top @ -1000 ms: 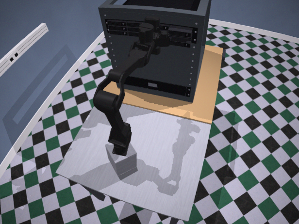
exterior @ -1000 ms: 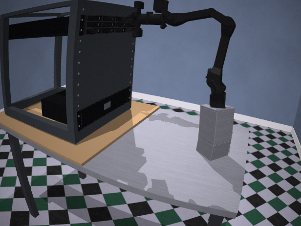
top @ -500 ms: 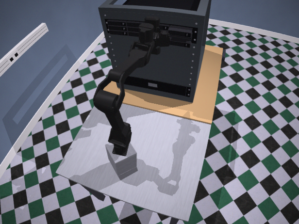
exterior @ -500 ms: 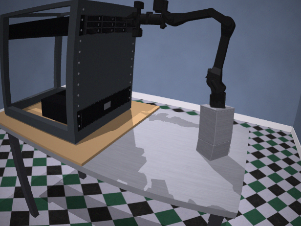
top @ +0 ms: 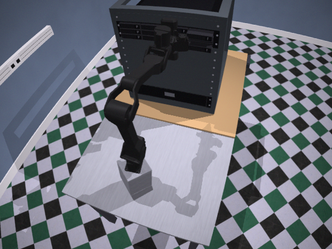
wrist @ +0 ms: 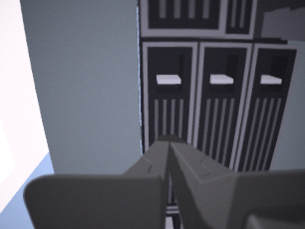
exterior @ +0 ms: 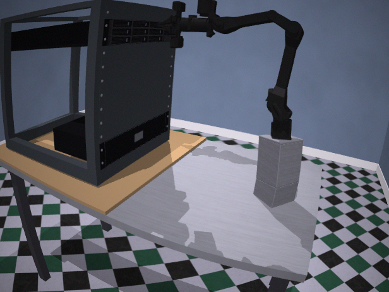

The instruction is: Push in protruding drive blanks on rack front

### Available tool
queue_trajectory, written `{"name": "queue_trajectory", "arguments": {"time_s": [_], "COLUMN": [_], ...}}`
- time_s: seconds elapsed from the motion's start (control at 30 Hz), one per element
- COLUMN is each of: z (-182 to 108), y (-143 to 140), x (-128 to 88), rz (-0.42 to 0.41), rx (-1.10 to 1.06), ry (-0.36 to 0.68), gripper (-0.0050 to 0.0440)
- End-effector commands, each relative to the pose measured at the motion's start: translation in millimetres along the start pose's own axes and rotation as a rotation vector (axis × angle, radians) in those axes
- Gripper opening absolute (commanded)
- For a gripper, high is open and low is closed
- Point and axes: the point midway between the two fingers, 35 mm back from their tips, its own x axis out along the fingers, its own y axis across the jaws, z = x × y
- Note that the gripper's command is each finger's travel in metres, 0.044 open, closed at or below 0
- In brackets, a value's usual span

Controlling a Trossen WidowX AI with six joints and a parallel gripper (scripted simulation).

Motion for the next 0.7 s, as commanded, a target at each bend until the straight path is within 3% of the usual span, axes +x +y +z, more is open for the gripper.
{"name": "queue_trajectory", "arguments": {"time_s": [0.0,0.67], "z": [0.7,0.7], "y": [12.1,12.2], "x": [-0.3,2.7], "rz": [0.027,0.027], "rx": [0.002,0.002], "ry": [-0.005,-0.005], "gripper": [-0.0050,-0.0050]}}
